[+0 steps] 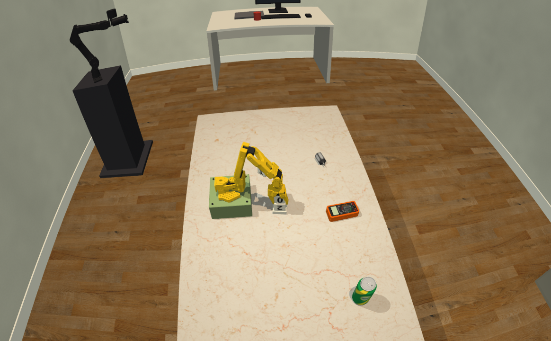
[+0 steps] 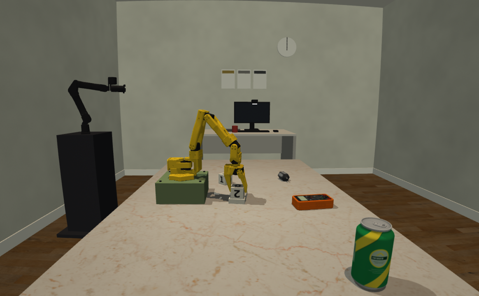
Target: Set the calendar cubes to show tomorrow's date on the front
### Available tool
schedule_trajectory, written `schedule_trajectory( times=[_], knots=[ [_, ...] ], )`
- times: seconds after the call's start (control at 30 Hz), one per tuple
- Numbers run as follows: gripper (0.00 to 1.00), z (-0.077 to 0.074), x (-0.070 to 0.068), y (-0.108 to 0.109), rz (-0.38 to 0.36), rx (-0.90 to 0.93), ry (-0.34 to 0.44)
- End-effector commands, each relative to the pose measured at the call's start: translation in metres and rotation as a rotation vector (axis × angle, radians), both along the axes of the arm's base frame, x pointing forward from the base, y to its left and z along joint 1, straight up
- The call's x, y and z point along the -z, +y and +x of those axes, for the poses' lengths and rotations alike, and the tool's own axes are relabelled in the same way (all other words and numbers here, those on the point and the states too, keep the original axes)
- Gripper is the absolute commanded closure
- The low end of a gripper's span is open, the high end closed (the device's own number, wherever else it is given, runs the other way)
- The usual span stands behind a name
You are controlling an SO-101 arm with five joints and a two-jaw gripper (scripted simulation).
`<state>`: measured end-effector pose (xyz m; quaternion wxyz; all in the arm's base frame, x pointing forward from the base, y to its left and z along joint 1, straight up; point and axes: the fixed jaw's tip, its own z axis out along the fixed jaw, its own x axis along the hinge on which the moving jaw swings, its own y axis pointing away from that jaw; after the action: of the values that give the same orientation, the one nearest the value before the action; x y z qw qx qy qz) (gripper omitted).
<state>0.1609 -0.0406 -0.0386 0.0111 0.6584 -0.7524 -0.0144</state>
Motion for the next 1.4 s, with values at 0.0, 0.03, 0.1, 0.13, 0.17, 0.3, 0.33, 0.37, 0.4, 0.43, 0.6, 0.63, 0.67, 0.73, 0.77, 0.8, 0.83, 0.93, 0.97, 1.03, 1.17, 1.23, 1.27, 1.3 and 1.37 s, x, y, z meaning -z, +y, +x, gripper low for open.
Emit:
schedule_trajectory(
  times=[0.0,0.03,0.1,0.13,0.17,0.3,0.33,0.37,0.4,0.43,0.6,0.63,0.67,0.73,0.77,0.8,0.83,0.93,0.97,1.03,1.17,1.23,1.27,1.3,1.37],
  knots=[
    [1.00,0.0051,-0.0050,-0.0017,-0.004,-0.002,-0.024],
    [1.00,0.0052,-0.0052,-0.0018,-0.004,-0.002,-0.024],
    [1.00,0.0053,-0.0053,-0.0018,-0.004,-0.002,-0.024],
    [1.00,0.0054,-0.0054,-0.0018,-0.004,-0.002,-0.024],
    [1.00,0.0054,-0.0054,-0.0018,-0.004,-0.002,-0.024],
    [1.00,0.0054,-0.0055,-0.0018,-0.004,-0.002,-0.024],
    [1.00,0.0054,-0.0057,-0.0018,-0.004,-0.002,-0.024],
    [1.00,0.0055,-0.0060,-0.0018,-0.004,-0.002,-0.024],
    [1.00,0.0056,-0.0063,-0.0018,-0.004,-0.002,-0.024],
    [1.00,0.0057,-0.0067,-0.0018,-0.004,-0.002,-0.024],
    [1.00,0.0060,-0.0082,-0.0018,-0.004,-0.002,-0.024],
    [1.00,0.0060,-0.0083,-0.0018,-0.004,-0.002,-0.024],
    [1.00,0.0060,-0.0083,-0.0018,-0.004,-0.002,-0.024],
    [1.00,0.0060,-0.0083,-0.0018,-0.004,-0.002,-0.024],
    [1.00,0.0060,-0.0083,-0.0018,-0.004,-0.002,-0.024],
    [1.00,0.0060,-0.0083,-0.0018,-0.004,-0.002,-0.024],
    [1.00,0.0060,-0.0084,-0.0018,-0.004,-0.002,-0.024],
    [1.00,0.0061,-0.0090,-0.0018,-0.004,-0.002,-0.024],
    [1.00,0.0061,-0.0093,-0.0018,-0.004,-0.002,-0.024],
    [1.00,0.0061,-0.0100,-0.0018,-0.004,-0.002,-0.024],
    [1.00,0.0061,-0.0111,-0.0017,-0.004,-0.002,-0.024],
    [1.00,0.0061,-0.0113,-0.0017,-0.004,-0.002,-0.024],
    [1.00,0.0061,-0.0113,-0.0017,-0.004,-0.002,-0.024],
    [1.00,0.0061,-0.0113,-0.0017,-0.004,-0.002,-0.024],
    [1.00,0.0061,-0.0113,-0.0017,-0.004,-0.002,-0.024]
  ],
)
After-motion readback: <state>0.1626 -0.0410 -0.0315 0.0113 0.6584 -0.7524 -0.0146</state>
